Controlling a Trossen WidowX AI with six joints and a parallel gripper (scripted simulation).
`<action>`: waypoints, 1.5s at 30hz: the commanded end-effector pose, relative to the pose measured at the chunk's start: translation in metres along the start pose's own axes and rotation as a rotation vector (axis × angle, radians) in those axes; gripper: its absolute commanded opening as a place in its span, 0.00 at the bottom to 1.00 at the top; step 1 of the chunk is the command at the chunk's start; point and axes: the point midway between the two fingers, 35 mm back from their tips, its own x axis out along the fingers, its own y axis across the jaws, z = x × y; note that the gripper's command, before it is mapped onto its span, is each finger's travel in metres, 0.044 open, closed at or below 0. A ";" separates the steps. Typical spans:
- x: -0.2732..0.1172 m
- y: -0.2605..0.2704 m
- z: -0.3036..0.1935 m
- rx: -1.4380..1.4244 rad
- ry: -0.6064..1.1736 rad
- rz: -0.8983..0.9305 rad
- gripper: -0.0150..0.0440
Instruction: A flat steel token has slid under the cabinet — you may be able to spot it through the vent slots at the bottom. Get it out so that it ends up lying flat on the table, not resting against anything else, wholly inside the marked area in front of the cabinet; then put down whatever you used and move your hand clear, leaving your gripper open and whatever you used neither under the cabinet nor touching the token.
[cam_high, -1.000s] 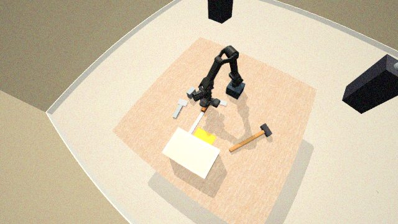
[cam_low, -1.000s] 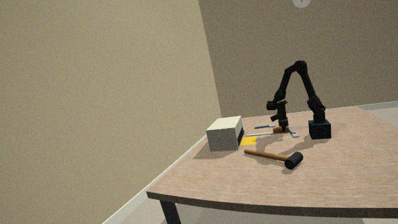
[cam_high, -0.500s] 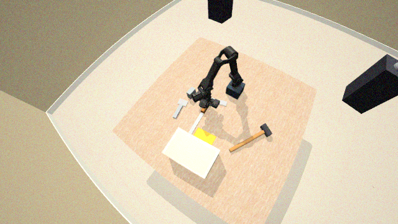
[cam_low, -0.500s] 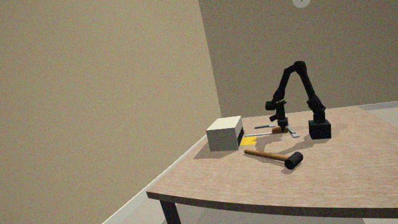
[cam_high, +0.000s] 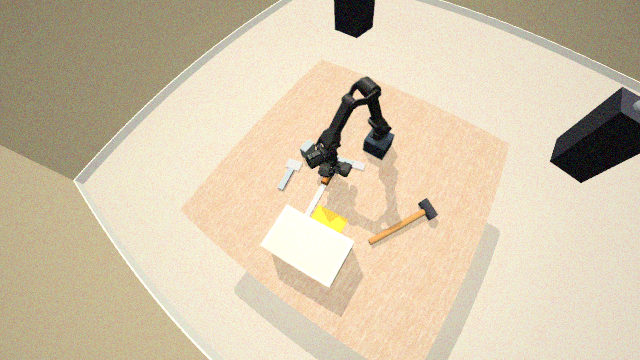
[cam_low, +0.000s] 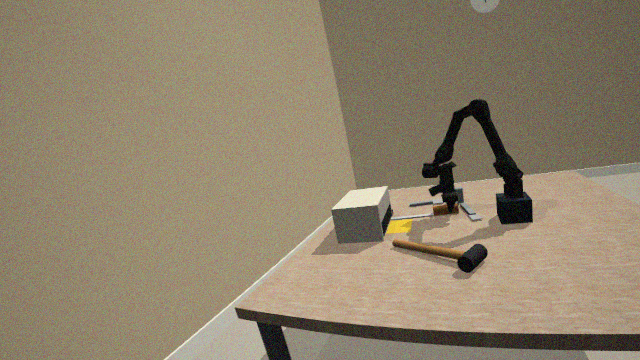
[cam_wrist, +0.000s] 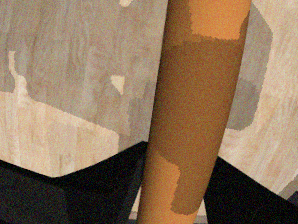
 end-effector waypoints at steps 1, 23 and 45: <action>0.000 0.000 0.007 -0.003 0.000 -0.001 0.25; -0.001 0.001 0.034 -0.010 -0.001 0.000 0.25; -0.002 0.001 0.059 -0.012 -0.002 0.000 0.25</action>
